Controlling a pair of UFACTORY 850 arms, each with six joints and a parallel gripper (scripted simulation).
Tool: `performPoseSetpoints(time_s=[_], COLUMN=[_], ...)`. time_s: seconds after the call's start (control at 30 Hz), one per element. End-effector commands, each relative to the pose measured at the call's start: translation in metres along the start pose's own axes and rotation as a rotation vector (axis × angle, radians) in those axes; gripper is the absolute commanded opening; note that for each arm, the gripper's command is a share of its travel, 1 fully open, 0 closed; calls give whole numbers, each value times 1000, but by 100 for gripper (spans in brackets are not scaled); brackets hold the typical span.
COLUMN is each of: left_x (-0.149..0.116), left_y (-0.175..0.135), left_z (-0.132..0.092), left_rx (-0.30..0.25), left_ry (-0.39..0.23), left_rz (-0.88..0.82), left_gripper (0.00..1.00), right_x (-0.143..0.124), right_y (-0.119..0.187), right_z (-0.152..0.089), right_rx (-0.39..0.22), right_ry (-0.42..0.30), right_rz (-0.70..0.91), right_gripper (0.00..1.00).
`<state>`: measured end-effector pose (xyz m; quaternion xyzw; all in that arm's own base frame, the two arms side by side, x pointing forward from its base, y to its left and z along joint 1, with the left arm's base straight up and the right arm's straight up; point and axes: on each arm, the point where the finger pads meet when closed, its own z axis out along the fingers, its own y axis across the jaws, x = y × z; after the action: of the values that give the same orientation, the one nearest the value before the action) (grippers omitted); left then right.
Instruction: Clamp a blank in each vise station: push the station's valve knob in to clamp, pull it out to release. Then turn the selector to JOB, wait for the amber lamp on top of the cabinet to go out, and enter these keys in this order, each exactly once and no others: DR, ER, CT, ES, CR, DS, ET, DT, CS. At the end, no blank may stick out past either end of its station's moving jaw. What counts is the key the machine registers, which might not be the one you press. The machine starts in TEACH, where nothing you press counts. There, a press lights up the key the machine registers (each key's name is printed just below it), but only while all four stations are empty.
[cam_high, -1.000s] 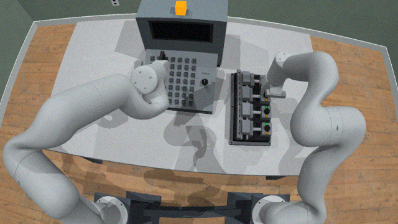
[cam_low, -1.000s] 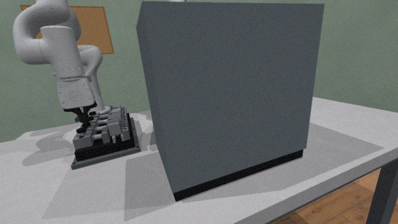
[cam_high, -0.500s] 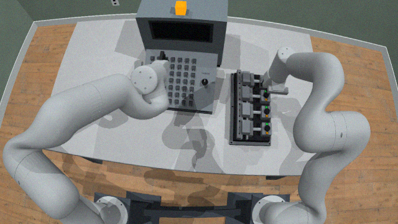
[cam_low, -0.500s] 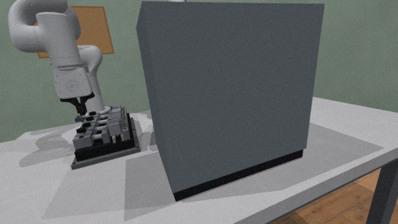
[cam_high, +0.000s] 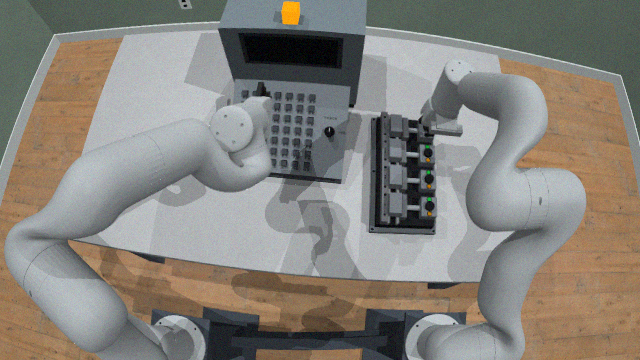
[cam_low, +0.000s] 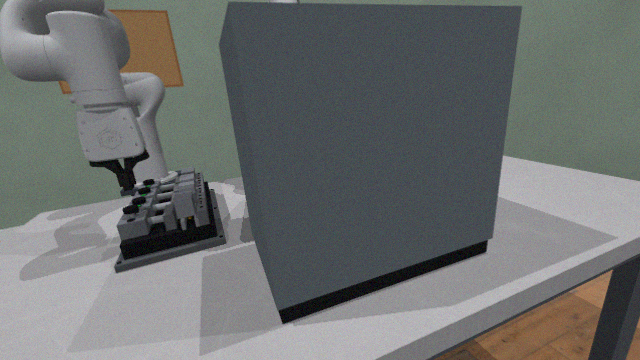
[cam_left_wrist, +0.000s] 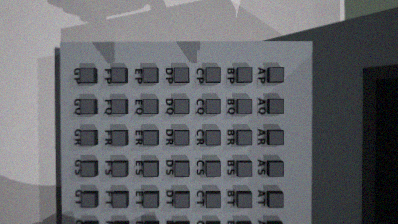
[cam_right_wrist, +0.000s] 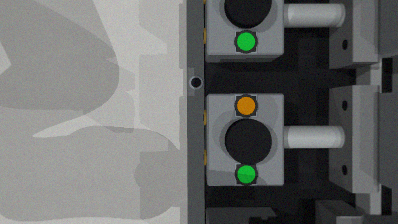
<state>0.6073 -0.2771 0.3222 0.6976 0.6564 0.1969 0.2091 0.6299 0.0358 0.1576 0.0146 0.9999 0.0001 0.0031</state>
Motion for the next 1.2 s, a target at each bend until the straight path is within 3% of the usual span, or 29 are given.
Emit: performPoseSetpoints(time_s=[0.0, 0.4, 1.17], left_x=[0, 0, 0], left_y=[1, 1, 1], left_z=[-1, -1, -1], left_rx=[-2, -2, -2], left_ry=[-1, -1, -1], left_rz=[-1, -1, -1], left_gripper=[100, 100, 100], right_x=[-31, -39, -39], right_y=[0, 0, 0], right_z=[0, 23, 35], right_rx=[0, 0, 0], right_ry=[3, 4, 4], right_rz=[0, 0, 0], right_gripper=[0, 0, 0])
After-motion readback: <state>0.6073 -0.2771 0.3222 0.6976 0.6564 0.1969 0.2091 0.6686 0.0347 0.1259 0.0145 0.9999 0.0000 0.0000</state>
